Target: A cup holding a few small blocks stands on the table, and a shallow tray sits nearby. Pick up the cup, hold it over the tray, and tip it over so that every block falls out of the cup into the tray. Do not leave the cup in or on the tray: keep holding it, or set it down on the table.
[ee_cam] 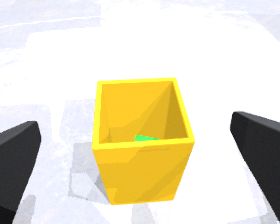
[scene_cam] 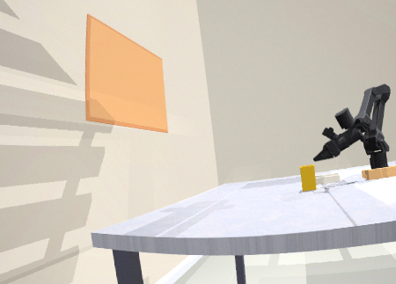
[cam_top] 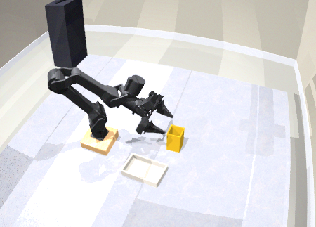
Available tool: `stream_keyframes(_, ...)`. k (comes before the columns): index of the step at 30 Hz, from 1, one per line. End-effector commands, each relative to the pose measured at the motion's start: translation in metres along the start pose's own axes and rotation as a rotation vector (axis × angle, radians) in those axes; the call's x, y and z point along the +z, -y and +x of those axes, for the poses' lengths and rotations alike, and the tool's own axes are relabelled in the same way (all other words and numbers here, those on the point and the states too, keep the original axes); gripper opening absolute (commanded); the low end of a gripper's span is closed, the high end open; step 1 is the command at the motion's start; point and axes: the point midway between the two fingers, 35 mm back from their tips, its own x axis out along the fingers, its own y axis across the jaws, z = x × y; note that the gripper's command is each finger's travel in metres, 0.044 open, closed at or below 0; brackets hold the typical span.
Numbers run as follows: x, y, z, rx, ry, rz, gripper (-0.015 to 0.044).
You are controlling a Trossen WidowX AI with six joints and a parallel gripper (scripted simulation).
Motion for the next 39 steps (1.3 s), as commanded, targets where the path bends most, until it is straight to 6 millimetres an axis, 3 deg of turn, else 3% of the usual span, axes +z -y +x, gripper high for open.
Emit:
stream_keyframes(1,-0.012,0.001,0.004,0.000,-0.010,-0.012,0.0440)
stream_keyframes(11,-0.036,0.005,0.009,0.000,-0.010,-0.013,0.0440)
stream_keyframes(39,-0.033,0.006,0.047,0.000,-0.008,-0.013,0.0440)
